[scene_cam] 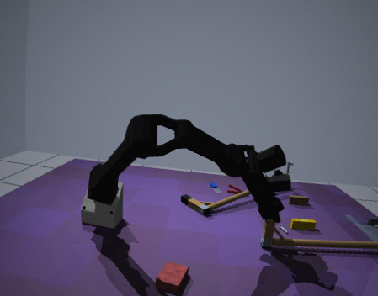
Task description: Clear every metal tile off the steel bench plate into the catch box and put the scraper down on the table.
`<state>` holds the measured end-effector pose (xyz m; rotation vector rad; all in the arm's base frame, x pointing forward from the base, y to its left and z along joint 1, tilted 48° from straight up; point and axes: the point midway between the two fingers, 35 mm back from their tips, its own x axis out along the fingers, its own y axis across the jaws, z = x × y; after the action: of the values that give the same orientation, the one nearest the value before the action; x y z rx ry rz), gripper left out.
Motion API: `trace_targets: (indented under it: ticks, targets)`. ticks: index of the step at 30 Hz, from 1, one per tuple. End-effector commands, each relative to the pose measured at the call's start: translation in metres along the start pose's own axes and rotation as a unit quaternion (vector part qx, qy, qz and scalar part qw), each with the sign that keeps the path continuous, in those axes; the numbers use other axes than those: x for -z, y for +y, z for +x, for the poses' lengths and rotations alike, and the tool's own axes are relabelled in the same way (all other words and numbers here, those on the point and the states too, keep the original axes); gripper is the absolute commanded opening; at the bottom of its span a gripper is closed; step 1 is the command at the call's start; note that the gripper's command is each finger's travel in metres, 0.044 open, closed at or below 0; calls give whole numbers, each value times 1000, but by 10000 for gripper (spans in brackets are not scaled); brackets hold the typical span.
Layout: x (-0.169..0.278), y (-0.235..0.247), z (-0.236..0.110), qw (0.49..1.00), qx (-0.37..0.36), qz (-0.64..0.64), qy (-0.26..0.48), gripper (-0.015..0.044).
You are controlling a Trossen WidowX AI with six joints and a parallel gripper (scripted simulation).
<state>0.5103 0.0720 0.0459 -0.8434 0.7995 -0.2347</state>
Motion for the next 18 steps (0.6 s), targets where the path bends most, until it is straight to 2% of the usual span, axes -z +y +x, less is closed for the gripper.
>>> trace_targets:
  ticks: [1,18]
  targets:
    - [2,0,-7,1000,0,1,-3,0]
    - [18,-1,-26,1000,-1,1,-3,0]
